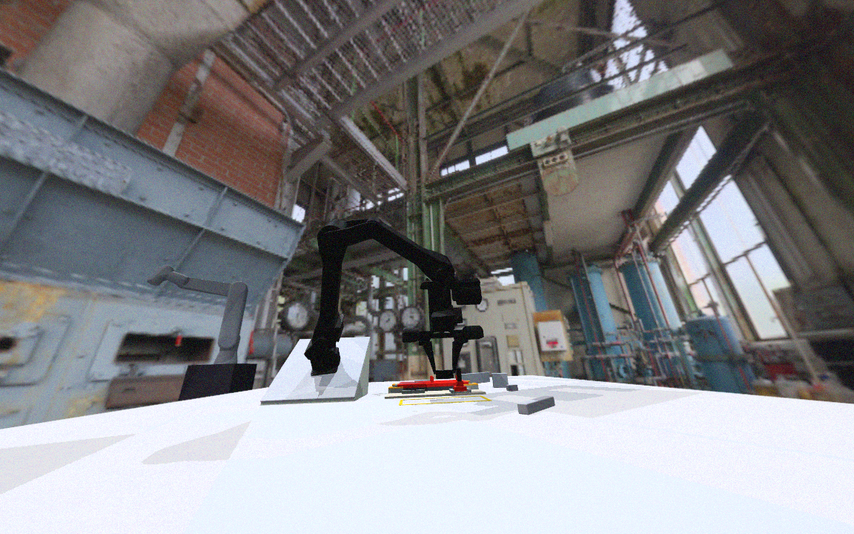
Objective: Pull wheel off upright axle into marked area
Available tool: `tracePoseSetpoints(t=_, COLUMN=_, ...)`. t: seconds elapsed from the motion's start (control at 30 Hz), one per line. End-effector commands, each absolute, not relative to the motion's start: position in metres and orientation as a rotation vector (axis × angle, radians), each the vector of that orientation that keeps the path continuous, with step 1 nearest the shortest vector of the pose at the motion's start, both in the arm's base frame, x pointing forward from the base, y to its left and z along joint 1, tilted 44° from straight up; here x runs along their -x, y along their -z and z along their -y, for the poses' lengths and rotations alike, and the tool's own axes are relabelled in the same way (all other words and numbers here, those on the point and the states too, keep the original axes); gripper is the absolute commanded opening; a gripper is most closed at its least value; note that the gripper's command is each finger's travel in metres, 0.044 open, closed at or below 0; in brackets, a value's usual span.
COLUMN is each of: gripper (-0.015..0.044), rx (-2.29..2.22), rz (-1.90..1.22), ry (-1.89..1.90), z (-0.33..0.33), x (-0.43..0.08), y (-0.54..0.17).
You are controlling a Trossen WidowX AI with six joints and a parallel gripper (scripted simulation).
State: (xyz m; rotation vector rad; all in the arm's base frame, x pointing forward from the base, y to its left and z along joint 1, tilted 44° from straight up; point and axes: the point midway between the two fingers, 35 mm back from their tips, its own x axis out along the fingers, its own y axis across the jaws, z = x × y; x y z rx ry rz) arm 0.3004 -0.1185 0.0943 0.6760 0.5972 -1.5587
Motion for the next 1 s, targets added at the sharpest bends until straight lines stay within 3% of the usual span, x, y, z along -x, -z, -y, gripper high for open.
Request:
tracePoseSetpoints(t=0.0, gripper=0.0000, rx=-0.660, rz=-0.604, ry=1.565, z=0.138, x=-0.295, y=-0.075)
tracePoseSetpoints(t=0.33, gripper=0.0000, rx=-0.656, rz=-0.601, ry=1.567, z=0.152, x=-0.291, y=-0.061)
tracePoseSetpoints(t=0.7, gripper=0.0289, rx=-0.667, rz=-0.598, ry=1.567, z=0.147, x=-0.293, y=-0.066)
tracePoseSetpoints(t=0.97, gripper=0.0300, rx=-0.659, rz=-0.604, ry=1.566, z=0.107, x=-0.297, y=-0.107)
